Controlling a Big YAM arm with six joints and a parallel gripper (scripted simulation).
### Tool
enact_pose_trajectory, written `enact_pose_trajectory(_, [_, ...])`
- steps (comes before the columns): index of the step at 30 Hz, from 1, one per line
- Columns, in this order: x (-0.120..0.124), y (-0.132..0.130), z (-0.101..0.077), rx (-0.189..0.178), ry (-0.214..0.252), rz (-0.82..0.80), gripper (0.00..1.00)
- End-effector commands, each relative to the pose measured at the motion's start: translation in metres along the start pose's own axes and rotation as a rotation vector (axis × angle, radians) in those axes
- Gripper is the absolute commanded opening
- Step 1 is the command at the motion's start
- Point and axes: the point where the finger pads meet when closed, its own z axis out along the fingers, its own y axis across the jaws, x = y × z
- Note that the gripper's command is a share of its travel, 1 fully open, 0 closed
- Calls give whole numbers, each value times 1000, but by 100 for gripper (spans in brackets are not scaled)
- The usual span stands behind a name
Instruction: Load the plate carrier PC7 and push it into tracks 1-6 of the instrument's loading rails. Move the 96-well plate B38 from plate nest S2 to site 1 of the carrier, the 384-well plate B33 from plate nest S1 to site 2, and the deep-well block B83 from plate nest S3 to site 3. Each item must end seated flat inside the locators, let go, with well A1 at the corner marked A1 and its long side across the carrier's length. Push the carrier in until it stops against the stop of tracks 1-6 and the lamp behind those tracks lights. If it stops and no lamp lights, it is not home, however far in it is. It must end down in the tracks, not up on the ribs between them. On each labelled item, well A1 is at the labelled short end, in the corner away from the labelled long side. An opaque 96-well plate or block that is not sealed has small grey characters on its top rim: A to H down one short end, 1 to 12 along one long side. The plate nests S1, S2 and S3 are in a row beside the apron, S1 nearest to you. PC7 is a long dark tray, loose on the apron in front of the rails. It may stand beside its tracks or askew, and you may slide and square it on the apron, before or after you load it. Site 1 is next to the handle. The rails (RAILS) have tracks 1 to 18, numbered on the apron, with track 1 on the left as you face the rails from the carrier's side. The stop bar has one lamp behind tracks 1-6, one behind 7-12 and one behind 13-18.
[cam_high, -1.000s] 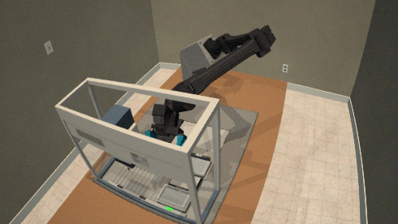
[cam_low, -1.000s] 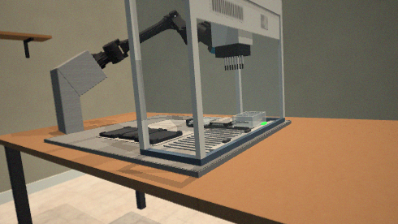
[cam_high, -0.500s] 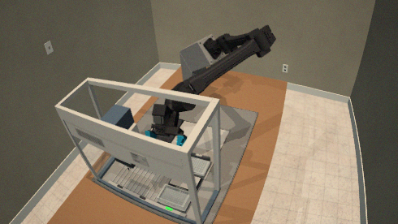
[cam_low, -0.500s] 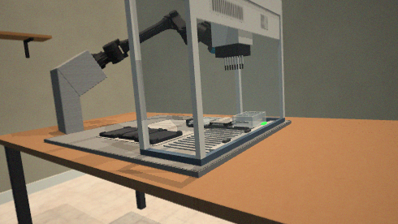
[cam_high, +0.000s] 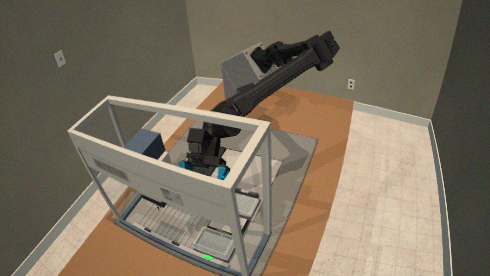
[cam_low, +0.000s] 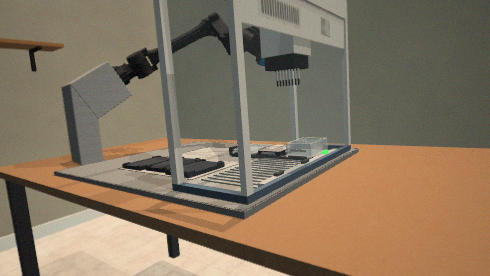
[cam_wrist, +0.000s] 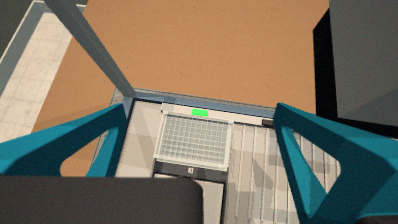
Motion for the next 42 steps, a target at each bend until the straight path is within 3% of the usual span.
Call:
enact_pose_trajectory(1, [-22,5,-4,-6,-29,-13,100])
enact_pose_trajectory(8, [-22,5,-4,-6,-29,-13,100])
enact_pose_trajectory(9, [-22,4,-15,6,-28,1,100])
enact_pose_trajectory(10, [-23,10,-18,-11,-41,-14,100])
enact_pose_trajectory(22, [7,21,-45,-17,-32,-14,100])
enact_pose_trajectory(23, [22,4,-44,4,-14,5,100])
enact_pose_trajectory(25, [16,25,-54,-19,-29,-13,100])
enact_pose_trajectory(39, [51,38,-87,-26,-17,-12,100])
enact_pose_trajectory(40, [63,23,-88,-5,-3,4,100])
enact_pose_trajectory(42, [58,40,-97,-24,-18,-12,100])
